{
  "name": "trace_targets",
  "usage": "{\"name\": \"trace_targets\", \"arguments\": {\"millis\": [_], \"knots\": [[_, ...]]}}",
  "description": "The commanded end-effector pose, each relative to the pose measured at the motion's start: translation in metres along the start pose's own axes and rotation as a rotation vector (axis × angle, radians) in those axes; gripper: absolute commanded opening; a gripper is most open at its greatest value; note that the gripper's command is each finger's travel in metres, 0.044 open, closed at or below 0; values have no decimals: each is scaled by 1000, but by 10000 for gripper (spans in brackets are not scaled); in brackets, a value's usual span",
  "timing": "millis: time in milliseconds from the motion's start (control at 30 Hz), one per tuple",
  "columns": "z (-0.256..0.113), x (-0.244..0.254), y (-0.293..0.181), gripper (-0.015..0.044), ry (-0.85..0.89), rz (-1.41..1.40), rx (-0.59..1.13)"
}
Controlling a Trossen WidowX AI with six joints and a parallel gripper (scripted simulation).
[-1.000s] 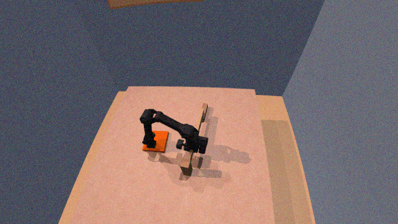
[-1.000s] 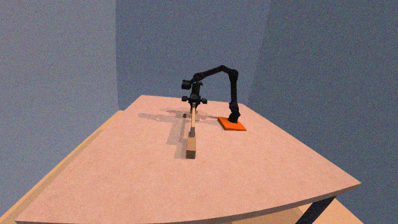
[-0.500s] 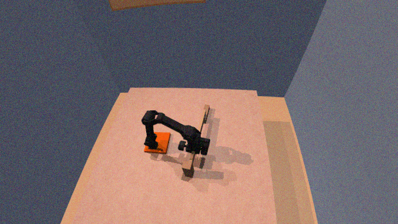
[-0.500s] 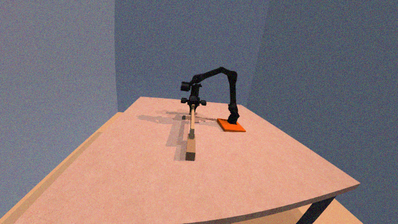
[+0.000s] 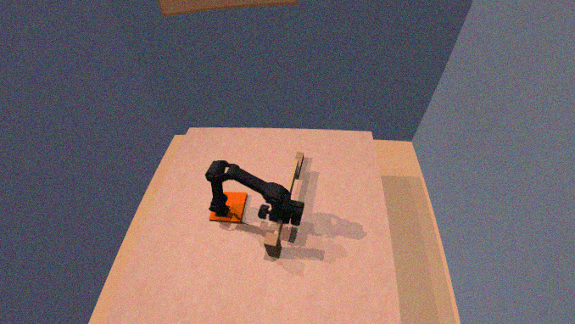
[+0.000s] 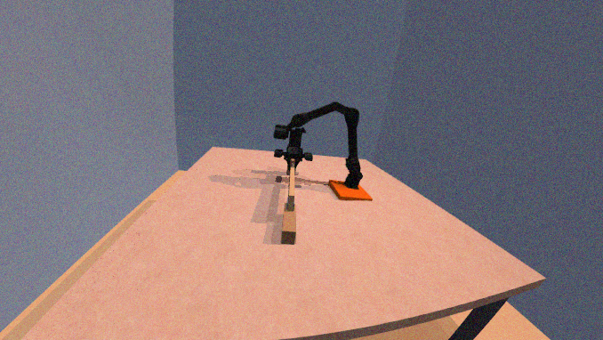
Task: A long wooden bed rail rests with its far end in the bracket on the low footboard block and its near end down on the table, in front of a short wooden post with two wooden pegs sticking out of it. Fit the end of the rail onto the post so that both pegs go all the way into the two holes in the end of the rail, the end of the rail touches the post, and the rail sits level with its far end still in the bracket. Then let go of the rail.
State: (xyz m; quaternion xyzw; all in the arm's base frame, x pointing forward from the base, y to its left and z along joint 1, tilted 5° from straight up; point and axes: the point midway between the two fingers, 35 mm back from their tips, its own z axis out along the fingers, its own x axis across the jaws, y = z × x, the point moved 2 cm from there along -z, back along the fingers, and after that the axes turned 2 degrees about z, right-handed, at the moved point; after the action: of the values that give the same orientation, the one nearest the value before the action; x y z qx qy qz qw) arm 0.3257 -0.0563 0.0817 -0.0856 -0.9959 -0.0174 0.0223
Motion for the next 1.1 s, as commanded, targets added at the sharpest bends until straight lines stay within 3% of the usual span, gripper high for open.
{"name": "trace_targets", "arguments": {"millis": [0,1067], "knots": [[0,0,-3,0,-5,0,3],[-3,0,-9,0,-5,0,3]]}}
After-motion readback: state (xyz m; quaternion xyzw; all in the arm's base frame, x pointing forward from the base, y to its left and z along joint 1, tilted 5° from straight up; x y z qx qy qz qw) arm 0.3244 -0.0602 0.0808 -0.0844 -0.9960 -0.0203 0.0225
